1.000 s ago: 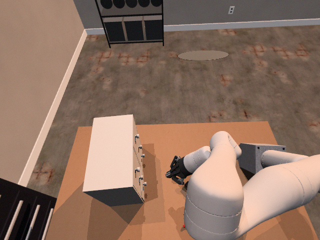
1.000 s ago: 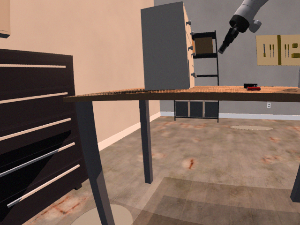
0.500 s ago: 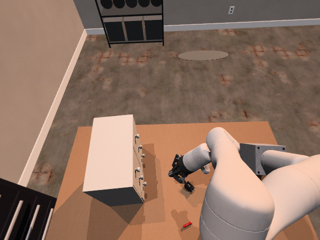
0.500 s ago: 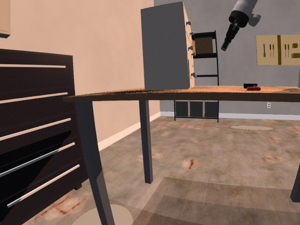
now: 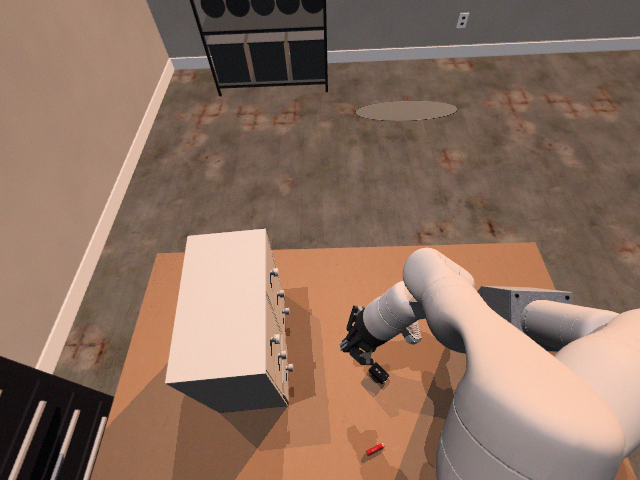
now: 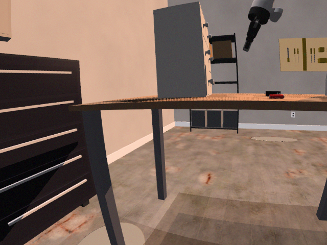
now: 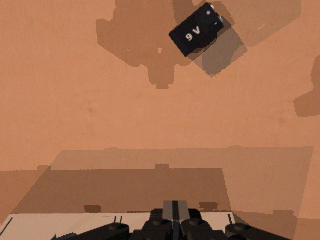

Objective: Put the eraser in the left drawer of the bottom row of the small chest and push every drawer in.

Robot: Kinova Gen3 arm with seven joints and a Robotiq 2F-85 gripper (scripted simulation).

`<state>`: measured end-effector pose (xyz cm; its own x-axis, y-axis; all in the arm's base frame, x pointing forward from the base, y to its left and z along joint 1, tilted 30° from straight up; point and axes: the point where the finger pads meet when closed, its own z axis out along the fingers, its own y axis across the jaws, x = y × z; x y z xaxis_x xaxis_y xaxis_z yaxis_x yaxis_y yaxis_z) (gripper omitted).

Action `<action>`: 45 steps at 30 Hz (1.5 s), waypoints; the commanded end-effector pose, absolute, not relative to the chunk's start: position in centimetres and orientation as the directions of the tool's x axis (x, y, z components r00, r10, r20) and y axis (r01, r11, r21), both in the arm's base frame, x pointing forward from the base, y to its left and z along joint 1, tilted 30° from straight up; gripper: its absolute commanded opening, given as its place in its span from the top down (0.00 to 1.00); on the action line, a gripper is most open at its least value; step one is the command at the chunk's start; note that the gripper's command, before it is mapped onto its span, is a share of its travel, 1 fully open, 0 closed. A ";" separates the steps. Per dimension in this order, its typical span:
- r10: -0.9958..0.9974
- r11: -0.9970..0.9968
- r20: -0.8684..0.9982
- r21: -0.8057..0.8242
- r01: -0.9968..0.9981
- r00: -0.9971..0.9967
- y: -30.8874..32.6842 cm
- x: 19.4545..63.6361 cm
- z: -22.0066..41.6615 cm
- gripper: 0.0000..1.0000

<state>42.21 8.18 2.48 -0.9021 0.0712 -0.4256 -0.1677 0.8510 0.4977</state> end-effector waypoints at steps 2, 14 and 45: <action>0.060 0.852 -0.426 0.493 -0.176 -0.903 7.9 42.6 3.3 1.00; 0.028 0.851 -0.379 0.494 -0.176 -0.925 7.5 42.1 3.9 1.00; -0.049 0.852 -0.260 0.493 -0.177 -0.964 6.4 40.8 5.2 1.00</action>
<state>40.64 6.43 5.03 -0.9651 -0.0457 -0.2580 -0.1725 0.8520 0.4943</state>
